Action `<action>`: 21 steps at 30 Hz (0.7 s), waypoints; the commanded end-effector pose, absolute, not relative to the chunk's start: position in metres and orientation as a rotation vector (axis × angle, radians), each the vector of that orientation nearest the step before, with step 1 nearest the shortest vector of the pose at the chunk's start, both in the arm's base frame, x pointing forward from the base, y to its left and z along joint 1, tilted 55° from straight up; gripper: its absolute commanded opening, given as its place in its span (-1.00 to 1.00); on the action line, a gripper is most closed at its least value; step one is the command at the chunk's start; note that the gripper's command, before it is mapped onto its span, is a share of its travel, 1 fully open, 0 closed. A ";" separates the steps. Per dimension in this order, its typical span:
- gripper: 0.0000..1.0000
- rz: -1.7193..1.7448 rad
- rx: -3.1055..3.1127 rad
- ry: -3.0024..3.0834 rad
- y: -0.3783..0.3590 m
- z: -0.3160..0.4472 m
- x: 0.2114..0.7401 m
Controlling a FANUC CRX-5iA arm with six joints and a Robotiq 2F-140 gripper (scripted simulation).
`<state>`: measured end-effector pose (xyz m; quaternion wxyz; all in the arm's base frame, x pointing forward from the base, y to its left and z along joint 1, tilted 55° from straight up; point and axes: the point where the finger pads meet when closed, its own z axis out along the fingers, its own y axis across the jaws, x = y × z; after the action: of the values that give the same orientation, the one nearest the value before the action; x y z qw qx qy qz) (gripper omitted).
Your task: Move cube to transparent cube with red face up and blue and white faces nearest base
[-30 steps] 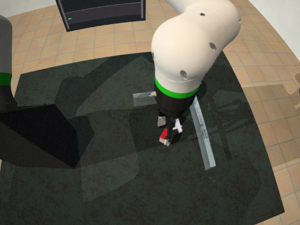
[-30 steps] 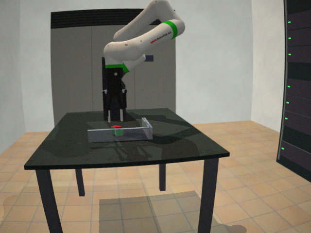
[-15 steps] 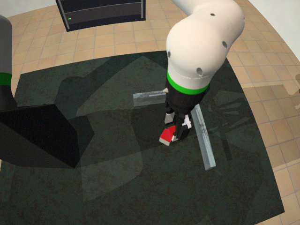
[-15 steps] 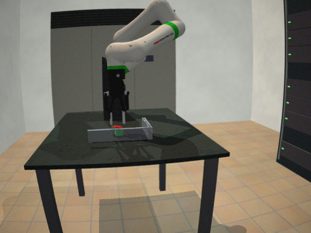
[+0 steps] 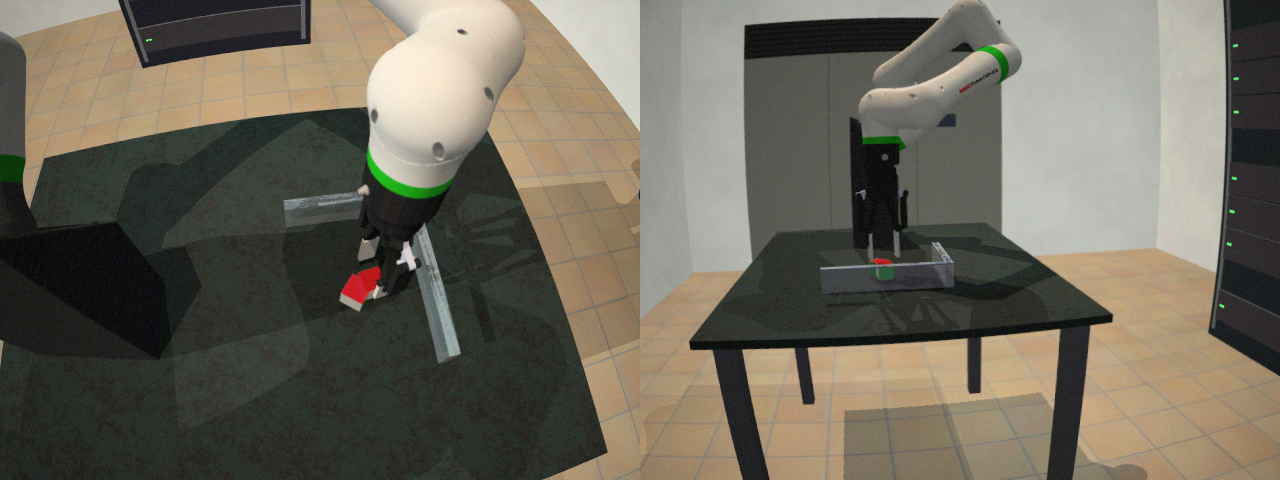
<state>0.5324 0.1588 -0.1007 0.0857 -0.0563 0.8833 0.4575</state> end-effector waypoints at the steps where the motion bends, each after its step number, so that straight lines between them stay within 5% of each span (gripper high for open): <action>1: -0.17 1.363 -0.167 2.633 0.158 -0.101 0.533; 21: -0.17 1.363 -0.167 2.633 0.161 -0.102 0.533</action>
<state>0.5330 0.1610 -0.1026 0.0857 -0.0562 0.8833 0.4574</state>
